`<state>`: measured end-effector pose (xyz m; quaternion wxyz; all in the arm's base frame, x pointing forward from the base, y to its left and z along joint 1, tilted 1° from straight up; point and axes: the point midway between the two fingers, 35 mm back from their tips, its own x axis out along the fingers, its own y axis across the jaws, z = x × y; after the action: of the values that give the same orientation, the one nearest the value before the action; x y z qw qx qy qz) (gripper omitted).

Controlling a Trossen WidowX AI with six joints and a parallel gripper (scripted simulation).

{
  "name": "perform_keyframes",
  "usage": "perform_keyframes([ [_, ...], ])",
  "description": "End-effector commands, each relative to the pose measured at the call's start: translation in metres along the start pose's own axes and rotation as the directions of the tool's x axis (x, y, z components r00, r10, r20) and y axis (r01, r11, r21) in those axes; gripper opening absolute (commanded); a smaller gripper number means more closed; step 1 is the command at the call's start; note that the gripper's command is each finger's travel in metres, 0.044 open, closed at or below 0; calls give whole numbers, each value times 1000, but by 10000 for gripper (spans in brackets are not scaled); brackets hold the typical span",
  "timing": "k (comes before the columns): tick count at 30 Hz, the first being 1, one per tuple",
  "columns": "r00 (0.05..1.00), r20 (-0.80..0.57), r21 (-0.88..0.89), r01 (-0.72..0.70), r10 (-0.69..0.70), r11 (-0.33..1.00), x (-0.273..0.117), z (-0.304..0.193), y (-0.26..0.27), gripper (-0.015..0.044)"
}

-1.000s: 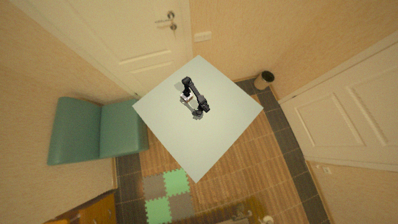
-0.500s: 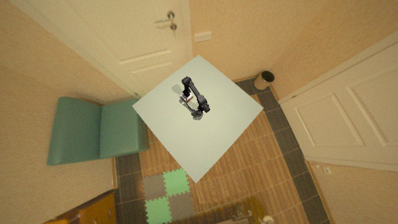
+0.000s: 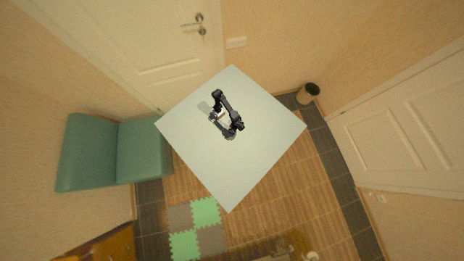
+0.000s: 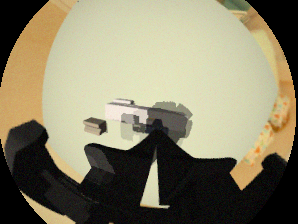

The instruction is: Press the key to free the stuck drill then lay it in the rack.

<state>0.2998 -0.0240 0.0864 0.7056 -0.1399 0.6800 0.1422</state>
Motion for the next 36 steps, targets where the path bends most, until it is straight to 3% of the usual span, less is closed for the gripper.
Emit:
perform_keyframes([
  [1,1000,-31,5,-5,5,1000,12,-7,-2,0],
  [34,1000,-31,5,-5,5,1000,30,-9,-4,0],
  [36,1000,-31,5,-5,5,1000,24,-8,-5,53],
])
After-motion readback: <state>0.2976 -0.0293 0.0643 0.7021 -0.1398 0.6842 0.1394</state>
